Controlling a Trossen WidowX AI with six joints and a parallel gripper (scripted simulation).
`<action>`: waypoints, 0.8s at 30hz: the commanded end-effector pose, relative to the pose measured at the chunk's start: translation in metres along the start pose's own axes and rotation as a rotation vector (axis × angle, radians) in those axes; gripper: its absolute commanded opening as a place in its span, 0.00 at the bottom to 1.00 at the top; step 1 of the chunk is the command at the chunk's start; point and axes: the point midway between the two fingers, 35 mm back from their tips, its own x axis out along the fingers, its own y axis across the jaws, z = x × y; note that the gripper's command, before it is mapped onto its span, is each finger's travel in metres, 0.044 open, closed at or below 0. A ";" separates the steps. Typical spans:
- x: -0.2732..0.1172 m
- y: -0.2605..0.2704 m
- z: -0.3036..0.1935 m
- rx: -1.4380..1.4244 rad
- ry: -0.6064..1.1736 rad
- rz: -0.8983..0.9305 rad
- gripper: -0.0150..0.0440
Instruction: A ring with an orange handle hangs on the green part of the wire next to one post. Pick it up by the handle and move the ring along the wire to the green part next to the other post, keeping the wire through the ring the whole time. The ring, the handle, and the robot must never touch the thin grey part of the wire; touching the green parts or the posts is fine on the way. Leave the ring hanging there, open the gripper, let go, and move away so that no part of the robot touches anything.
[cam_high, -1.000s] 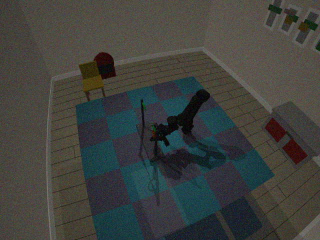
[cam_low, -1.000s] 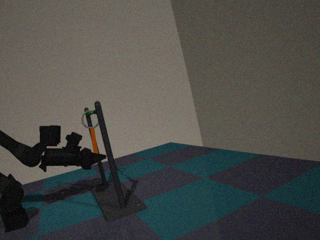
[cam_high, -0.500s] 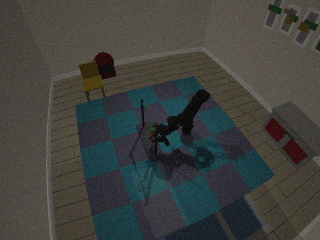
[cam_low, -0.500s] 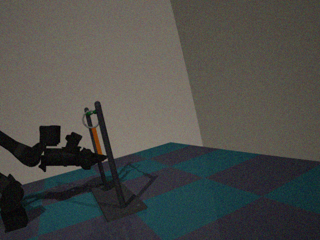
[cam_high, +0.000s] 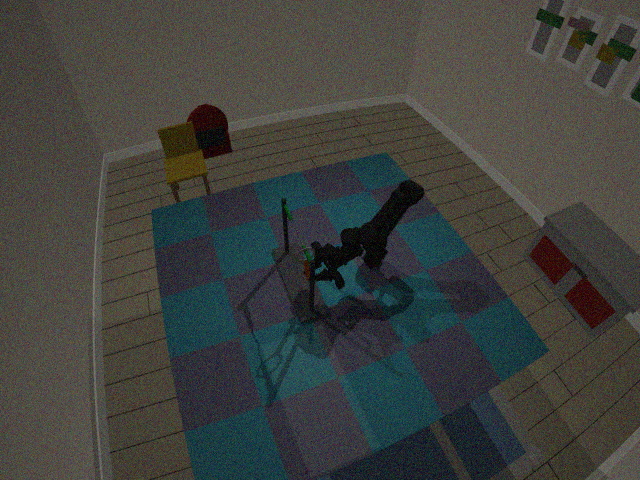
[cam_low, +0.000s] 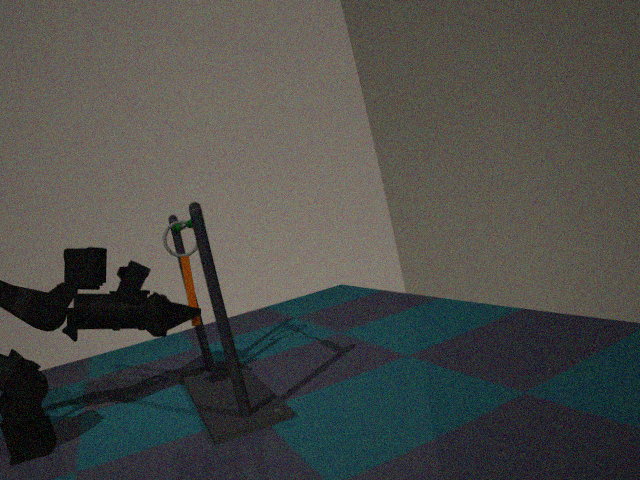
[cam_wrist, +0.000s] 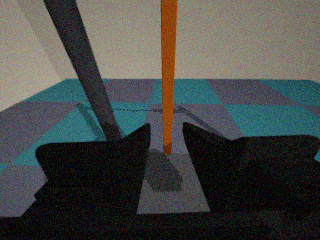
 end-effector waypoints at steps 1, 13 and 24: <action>-0.007 -0.001 -0.002 0.006 0.002 -0.004 0.53; -0.026 -0.002 -0.005 0.008 0.004 -0.006 0.53; -0.026 -0.002 -0.005 0.008 0.004 -0.006 0.53</action>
